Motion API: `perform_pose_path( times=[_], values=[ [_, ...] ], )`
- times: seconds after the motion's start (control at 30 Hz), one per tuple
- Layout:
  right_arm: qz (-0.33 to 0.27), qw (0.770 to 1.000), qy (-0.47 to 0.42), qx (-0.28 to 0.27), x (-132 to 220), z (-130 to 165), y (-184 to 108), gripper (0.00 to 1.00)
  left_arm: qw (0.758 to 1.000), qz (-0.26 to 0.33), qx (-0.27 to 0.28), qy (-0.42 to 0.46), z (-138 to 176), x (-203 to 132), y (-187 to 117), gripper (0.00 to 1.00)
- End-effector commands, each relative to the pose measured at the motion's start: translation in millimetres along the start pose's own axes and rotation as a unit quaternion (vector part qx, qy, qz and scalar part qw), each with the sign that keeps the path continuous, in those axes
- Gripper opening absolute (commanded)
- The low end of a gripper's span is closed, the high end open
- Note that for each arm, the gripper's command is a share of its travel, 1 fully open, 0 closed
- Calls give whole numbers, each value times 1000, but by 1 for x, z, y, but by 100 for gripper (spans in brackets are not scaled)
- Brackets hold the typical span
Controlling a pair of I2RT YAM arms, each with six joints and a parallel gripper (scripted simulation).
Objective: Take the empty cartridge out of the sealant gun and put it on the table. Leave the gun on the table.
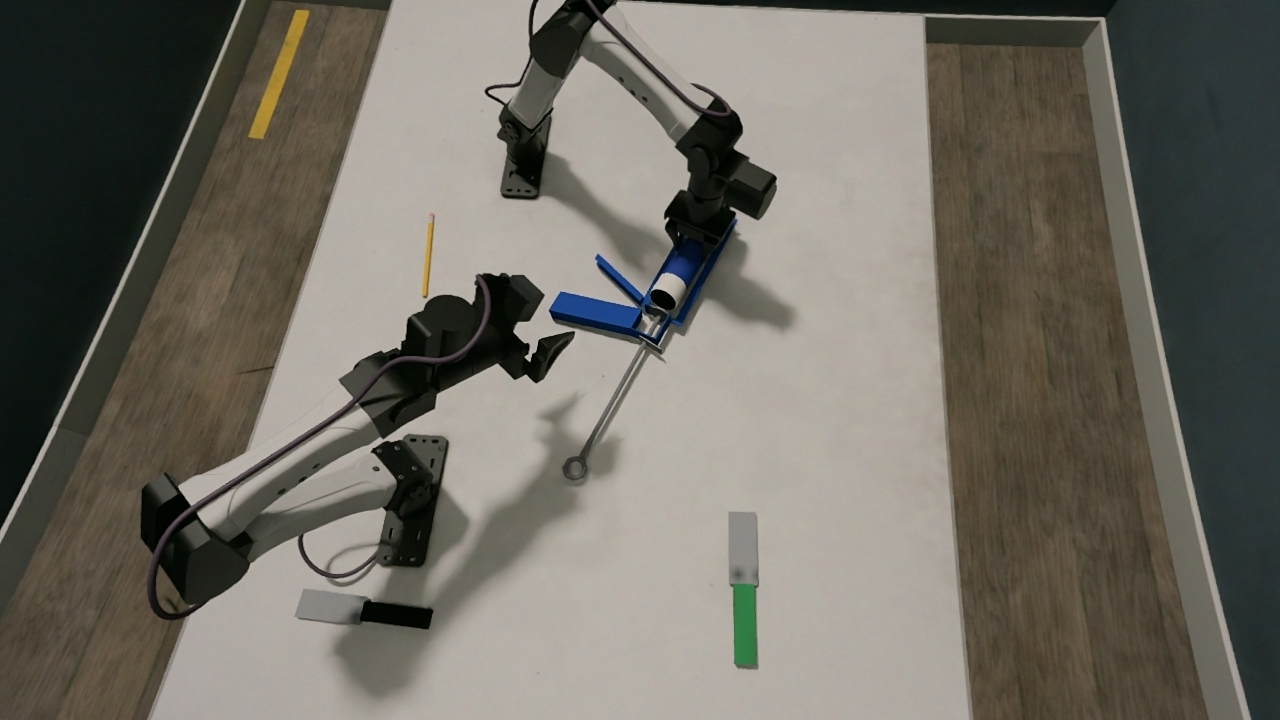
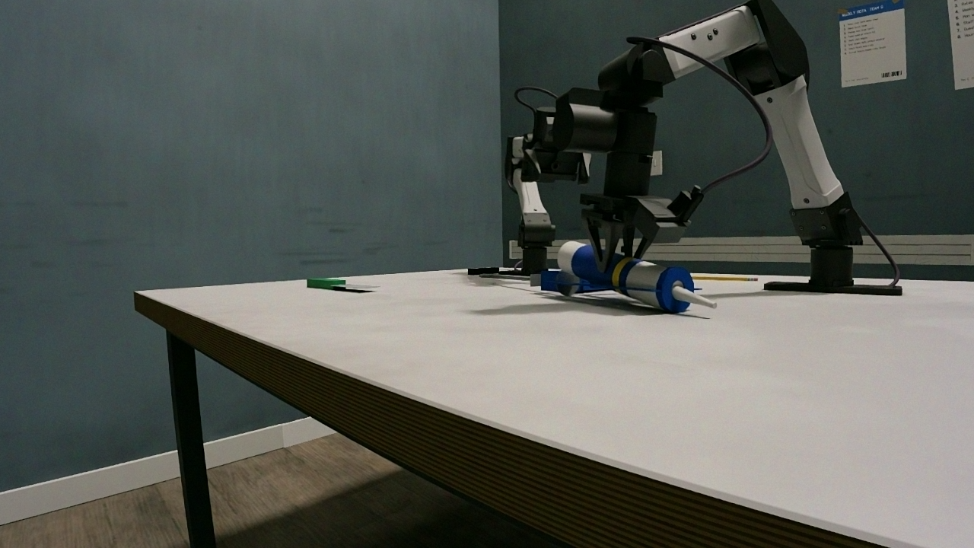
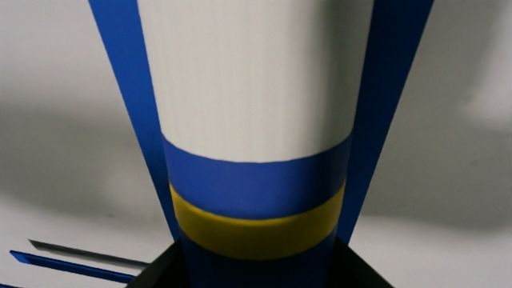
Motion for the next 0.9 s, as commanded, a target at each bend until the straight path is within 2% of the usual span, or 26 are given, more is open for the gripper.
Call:
perform_pose_path(
  times=[0.0,0.13,0.37,0.87],
  values=[
    [-3,1000,-2,-27,-1,-5,-2,100,1000,21,12,4,5,2,-19,41],
    [-5,999,-2,-43,-1,-12,-5,100,999,31,41,6,2,0,-30,41],
    [-5,998,-2,-60,0,-23,-10,100,999,30,41,5,4,0,-30,41],
    [4,998,4,-59,-2,-26,-17,100,999,26,43,-6,10,0,-30,41]
  ],
)
Point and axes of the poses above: on each arm, the point where the finger pads meet when closed, its own y axis out along the fingers, its own x axis across the jaws, z = x × y, the point moved 9 cm from there along -y, back along the fingers, and after that the axes turned 8 degrees about y, right-handed, at the moved point
